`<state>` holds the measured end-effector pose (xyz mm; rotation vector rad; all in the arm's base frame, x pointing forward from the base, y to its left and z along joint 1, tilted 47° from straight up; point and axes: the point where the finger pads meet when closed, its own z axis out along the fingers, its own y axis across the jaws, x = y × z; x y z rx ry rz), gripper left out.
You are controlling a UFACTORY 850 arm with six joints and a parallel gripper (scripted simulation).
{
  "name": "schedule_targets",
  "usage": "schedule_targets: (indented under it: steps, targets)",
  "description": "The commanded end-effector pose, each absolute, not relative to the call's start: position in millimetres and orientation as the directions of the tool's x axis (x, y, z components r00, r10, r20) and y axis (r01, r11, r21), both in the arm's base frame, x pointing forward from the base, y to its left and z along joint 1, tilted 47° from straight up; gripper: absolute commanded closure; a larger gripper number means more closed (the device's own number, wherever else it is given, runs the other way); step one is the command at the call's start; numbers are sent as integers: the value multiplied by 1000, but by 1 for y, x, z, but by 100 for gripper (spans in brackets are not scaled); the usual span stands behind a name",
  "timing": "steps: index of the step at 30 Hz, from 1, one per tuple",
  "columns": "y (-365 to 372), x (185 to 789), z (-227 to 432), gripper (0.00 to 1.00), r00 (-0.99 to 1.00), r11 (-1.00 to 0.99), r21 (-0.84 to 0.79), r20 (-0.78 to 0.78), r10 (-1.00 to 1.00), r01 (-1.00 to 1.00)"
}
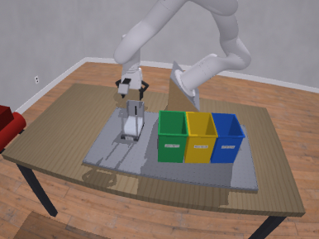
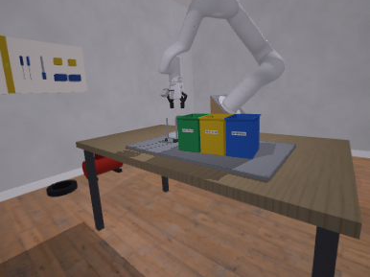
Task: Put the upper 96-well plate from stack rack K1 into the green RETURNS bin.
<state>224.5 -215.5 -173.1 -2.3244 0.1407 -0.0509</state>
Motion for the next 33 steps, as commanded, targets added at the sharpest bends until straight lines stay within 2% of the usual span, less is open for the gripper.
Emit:
schedule_targets:
  steps: [1,33]
  targets:
    - [-212,225,-177,0,993,-683,-726,-6,-118,-86]
    - [-178,229,-209,0,993,-683,-726,-6,-118,-86]
